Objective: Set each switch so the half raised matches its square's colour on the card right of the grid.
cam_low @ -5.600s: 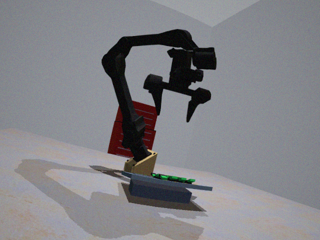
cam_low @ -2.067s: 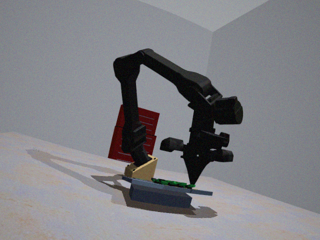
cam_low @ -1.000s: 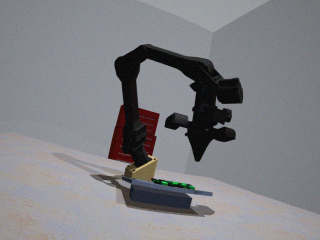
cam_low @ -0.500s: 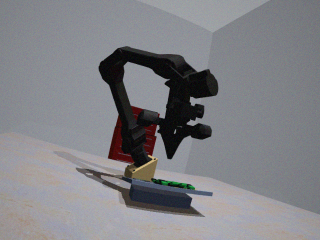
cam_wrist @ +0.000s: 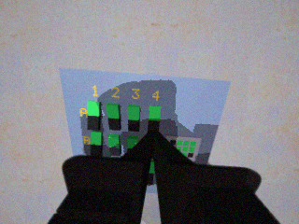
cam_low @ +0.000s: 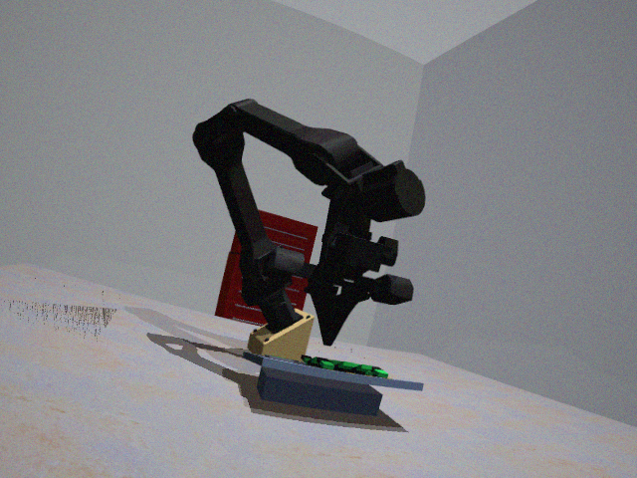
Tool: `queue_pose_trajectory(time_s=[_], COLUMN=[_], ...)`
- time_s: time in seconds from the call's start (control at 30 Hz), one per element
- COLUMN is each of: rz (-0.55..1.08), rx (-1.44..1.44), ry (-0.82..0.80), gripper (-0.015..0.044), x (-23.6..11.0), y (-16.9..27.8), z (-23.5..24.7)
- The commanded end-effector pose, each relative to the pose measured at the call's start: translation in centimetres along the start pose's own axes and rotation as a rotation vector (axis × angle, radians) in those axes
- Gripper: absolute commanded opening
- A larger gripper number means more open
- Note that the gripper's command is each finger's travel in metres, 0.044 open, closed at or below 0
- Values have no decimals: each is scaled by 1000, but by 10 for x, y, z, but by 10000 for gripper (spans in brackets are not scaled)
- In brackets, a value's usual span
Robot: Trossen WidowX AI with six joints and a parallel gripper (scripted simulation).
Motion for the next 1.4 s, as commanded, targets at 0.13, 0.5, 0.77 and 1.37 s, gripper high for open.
queue_pose_trajectory(time_s=[0.13, 0.5, 0.77, 1.37], rz=[6, 5, 5, 5], rx=[-9, -9, -9, -9], ry=[5, 6, 6, 6], gripper=[0, 0, 0, 0], x=[13, 15, 15, 16], y=[2, 3, 3, 3], z=[0, 0, 0, 0])
Point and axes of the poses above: the point midway between the two fingers, 35 mm back from their tips, its own x axis out along the fingers, its own z axis across the jaws, y = z × x, the point moved 8 cm from there along -x, back along the fingers, and after that the axes turned 9 degrees about -x, right-handed, at the moved point
